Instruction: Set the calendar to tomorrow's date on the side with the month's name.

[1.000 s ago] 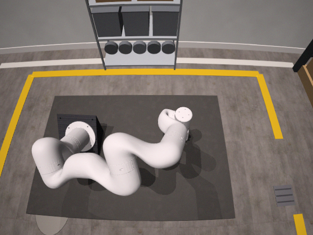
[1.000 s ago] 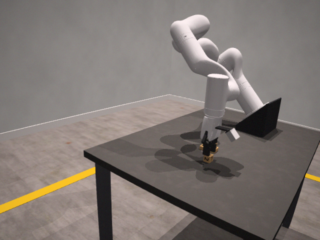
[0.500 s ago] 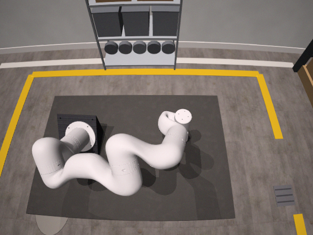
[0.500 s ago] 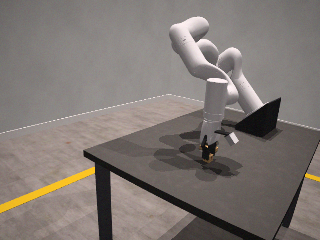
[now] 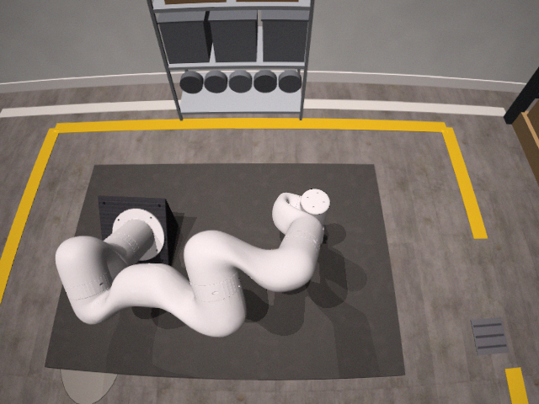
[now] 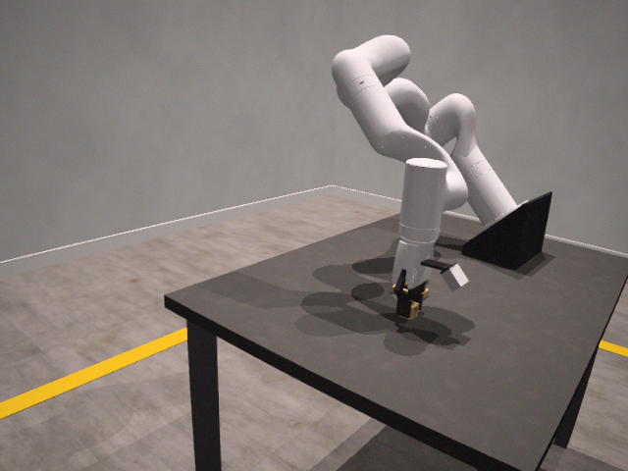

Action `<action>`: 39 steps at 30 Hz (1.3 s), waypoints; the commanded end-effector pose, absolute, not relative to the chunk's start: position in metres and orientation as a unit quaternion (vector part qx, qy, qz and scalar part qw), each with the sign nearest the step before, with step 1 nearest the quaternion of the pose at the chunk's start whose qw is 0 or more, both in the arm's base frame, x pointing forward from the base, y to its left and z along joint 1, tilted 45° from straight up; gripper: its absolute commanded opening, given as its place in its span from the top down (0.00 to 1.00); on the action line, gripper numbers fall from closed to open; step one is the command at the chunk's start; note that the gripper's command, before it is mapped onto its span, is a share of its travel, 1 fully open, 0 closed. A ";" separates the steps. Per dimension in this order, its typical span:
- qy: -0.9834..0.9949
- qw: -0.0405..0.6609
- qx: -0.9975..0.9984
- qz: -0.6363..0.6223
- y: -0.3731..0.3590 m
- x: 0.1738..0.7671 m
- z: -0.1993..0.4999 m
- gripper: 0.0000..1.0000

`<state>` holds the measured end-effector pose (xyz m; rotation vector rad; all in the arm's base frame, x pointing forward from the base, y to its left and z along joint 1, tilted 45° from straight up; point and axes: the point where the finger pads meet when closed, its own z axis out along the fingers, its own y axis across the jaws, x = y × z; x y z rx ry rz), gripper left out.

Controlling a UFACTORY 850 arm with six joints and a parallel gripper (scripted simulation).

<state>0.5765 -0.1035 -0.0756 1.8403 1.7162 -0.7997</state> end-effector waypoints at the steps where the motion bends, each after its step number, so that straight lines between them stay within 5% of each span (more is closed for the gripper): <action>1: 0.630 0.248 0.675 -0.293 -0.103 0.577 -0.075 0.51; 28: 0.630 0.248 0.675 -0.293 -0.103 0.577 -0.075 0.51; 29: 0.630 0.248 0.675 -0.293 -0.103 0.577 -0.075 0.71; 39: 0.630 0.248 0.675 -0.293 -0.103 0.577 -0.075 0.71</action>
